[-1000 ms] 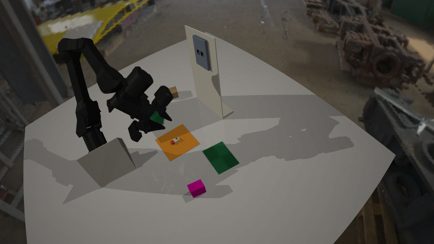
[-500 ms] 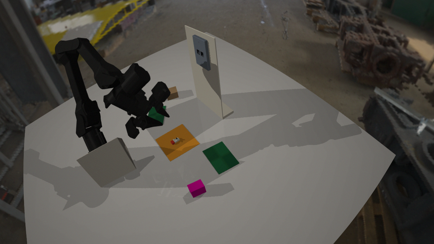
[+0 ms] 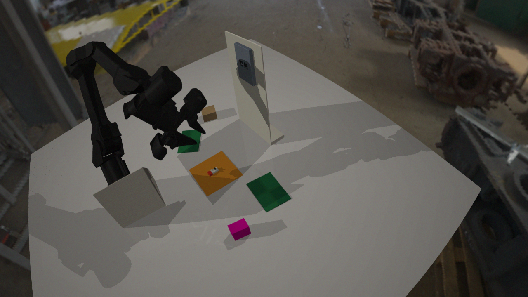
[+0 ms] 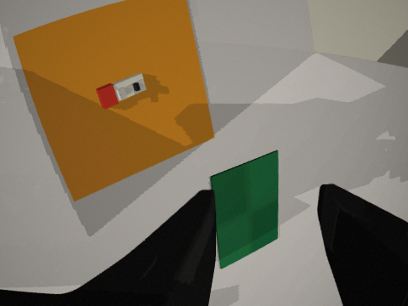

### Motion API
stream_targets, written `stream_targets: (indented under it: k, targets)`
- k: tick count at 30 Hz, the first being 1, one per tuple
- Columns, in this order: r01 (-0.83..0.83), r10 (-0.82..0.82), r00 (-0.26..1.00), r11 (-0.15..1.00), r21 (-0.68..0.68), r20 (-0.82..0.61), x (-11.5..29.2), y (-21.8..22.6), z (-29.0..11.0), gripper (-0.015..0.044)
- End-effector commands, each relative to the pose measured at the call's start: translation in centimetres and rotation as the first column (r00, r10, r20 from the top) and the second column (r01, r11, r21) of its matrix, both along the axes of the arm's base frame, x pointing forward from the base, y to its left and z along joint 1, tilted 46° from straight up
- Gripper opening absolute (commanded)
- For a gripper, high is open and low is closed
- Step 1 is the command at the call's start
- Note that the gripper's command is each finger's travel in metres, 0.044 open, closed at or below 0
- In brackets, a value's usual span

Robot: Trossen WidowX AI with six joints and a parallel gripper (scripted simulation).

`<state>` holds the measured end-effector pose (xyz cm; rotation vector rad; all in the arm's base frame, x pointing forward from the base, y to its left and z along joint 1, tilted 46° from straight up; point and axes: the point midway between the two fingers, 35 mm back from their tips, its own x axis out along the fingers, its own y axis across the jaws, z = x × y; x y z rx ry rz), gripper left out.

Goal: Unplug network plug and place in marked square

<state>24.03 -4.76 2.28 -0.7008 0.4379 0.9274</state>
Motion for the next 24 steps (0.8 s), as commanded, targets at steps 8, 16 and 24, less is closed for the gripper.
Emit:
stream_targets:
  k: [8, 16, 24]
  targets:
    - [-0.002, 0.002, 1.000, 1.000, 0.000, 0.006, 0.1, -2.4, 2.5, 0.0156]
    - [-0.002, 0.002, 1.000, 1.000, 0.003, 0.011, -0.2, -4.0, 4.6, 0.0156]
    - [-0.001, 0.001, 1.000, 1.000, 0.007, 0.016, -0.4, -4.9, 5.8, 0.0209]
